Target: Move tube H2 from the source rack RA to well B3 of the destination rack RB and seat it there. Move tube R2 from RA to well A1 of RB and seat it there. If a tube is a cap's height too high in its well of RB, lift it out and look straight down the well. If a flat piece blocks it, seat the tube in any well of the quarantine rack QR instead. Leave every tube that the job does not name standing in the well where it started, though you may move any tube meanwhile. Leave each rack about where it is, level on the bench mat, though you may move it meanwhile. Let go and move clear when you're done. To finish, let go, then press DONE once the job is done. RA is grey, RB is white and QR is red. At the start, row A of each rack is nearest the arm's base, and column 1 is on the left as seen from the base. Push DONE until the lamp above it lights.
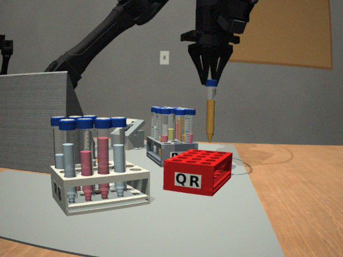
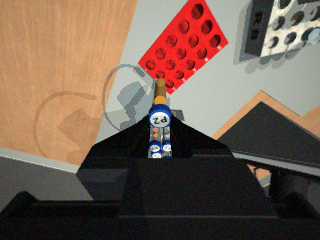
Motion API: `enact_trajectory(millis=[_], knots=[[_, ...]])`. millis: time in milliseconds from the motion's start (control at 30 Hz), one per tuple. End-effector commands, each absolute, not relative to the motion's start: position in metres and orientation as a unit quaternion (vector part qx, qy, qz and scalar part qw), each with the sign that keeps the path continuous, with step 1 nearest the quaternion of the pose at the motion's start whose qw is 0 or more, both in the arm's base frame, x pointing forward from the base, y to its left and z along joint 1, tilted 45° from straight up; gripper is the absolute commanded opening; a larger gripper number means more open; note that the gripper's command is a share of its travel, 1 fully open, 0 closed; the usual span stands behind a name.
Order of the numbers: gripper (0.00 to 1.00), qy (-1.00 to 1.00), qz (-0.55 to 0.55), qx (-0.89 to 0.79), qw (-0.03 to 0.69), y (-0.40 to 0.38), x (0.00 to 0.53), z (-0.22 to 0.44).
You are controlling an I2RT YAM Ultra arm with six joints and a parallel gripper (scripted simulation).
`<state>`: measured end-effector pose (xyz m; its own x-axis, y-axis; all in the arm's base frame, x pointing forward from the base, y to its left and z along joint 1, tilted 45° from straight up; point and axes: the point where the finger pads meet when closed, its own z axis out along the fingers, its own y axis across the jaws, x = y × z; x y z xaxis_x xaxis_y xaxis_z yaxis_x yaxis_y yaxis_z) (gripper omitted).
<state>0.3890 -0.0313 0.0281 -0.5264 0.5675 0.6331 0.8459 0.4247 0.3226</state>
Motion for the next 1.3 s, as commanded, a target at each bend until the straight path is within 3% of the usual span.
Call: enact_trajectory(millis=[0, 1267], knots=[[0.0, -0.816, -0.322, -0.435, 0.202, -0.034, 0.394, 0.036], [0.0, -0.817, -0.321, -0.435, 0.199, -0.028, 0.395, 0.029]])
